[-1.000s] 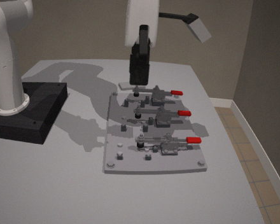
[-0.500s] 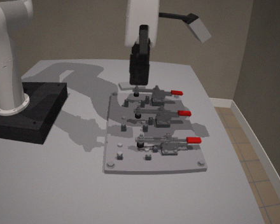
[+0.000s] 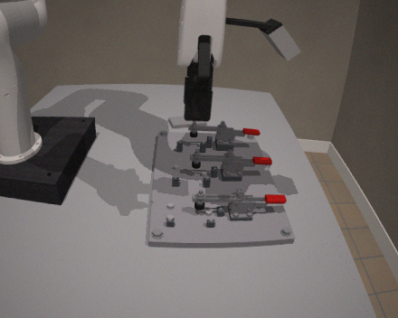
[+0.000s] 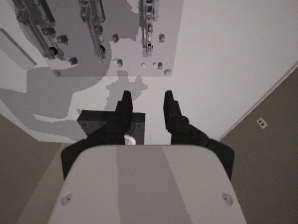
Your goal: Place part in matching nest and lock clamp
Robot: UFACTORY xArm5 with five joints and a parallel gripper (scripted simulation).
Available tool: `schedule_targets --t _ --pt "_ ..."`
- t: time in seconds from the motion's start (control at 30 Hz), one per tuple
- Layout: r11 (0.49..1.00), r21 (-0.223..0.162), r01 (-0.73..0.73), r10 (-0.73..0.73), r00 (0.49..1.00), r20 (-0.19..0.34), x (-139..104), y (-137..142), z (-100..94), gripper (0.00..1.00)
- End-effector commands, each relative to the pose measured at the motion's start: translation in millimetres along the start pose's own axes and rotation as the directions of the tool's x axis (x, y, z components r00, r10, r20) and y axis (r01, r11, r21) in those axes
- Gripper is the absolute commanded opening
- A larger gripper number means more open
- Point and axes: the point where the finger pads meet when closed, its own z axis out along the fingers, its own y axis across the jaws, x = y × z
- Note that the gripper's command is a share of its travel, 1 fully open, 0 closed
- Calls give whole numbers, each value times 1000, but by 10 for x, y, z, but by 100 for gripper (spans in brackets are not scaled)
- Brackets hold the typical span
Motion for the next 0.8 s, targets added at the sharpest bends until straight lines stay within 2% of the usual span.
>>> schedule_targets --t 0.0,0.5,0.63,0.77 --pt "1000 -1 0 0 1000 -4 11 3 -14 47" --pt "1000 -1 0 0 1000 -4 45 3 -14 47" --pt "1000 -1 0 0 1000 -3 174 3 -13 47" --pt "1000 -1 0 0 1000 -3 402 2 -13 47"
